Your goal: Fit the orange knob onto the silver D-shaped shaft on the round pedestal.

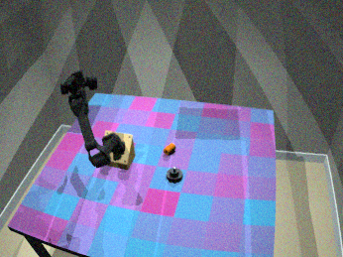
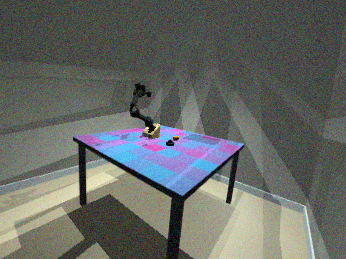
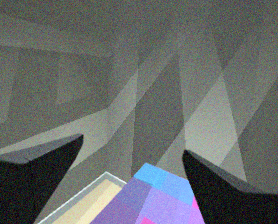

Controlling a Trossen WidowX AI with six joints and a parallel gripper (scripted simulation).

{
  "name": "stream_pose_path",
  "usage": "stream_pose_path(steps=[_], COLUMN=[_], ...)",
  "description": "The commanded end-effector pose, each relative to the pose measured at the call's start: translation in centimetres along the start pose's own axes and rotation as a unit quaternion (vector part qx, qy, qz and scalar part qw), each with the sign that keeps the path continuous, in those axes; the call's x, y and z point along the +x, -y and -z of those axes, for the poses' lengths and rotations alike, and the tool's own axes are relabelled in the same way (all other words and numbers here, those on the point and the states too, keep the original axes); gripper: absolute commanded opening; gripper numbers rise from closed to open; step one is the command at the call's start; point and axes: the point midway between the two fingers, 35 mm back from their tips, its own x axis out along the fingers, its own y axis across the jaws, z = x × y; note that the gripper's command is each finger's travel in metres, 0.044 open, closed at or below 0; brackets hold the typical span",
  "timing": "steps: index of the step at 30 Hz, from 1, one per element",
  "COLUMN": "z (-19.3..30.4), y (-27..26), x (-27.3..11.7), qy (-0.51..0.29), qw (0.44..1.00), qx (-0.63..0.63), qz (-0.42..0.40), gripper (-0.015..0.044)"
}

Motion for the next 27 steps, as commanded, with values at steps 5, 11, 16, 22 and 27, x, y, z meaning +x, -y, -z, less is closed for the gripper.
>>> stream_pose_path(steps=[5, 11, 16, 22, 27], z=[0.8, 3.6, 7.2, 13.7, 21.0], y=[15.1, 25.7, 33.7, 41.2, 45.6], x=[4.2, 3.5, 1.1, -2.9, -7.3], qy=[-0.080, -0.155, -0.214, -0.334, -0.452], qw=[0.970, 0.920, 0.867, 0.789, 0.715], qx=[0.061, 0.114, 0.168, 0.212, 0.256], qz=[0.219, 0.340, 0.417, 0.469, 0.468], gripper=[0.0440, 0.0440, 0.0440, 0.0440, 0.0440])
